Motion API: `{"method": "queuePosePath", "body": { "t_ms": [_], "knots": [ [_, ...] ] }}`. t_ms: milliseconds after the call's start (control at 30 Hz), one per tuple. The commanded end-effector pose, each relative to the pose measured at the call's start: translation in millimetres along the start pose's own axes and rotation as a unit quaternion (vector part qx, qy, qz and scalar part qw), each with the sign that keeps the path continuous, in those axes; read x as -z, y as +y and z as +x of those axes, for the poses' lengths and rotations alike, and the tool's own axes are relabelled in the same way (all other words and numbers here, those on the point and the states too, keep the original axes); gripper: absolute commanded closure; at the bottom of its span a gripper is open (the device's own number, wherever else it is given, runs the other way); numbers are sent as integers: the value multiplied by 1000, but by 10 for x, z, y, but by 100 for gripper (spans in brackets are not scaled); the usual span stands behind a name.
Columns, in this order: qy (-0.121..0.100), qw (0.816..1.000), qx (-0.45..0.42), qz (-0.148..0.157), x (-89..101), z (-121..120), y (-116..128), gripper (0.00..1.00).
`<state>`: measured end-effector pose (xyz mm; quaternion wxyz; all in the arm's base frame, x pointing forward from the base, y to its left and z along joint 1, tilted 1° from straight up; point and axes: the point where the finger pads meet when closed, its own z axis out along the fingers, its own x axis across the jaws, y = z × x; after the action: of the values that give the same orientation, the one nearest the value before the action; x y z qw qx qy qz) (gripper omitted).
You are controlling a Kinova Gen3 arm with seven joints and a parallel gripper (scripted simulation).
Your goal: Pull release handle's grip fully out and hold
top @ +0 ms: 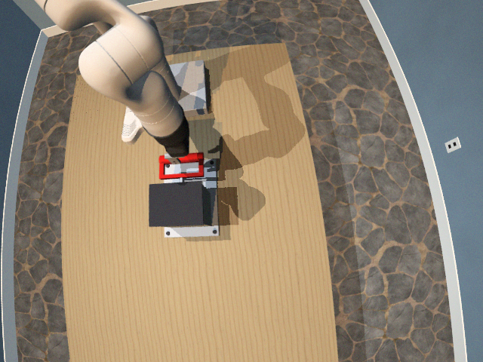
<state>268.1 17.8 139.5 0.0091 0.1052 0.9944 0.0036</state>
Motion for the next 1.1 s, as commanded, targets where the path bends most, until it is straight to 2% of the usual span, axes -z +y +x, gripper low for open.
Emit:
{"method": "queuePosePath", "body": {
  "t_ms": [0, 633, 1067],
  "knots": [
    [1, 1000, -2, 0, -63, 9, -5, 2],
    [1, 1000, -2, 1, -279, 11, -14, 2],
    [1, 1000, -2, 1, -331, 12, -16, 2]
  ]
}}
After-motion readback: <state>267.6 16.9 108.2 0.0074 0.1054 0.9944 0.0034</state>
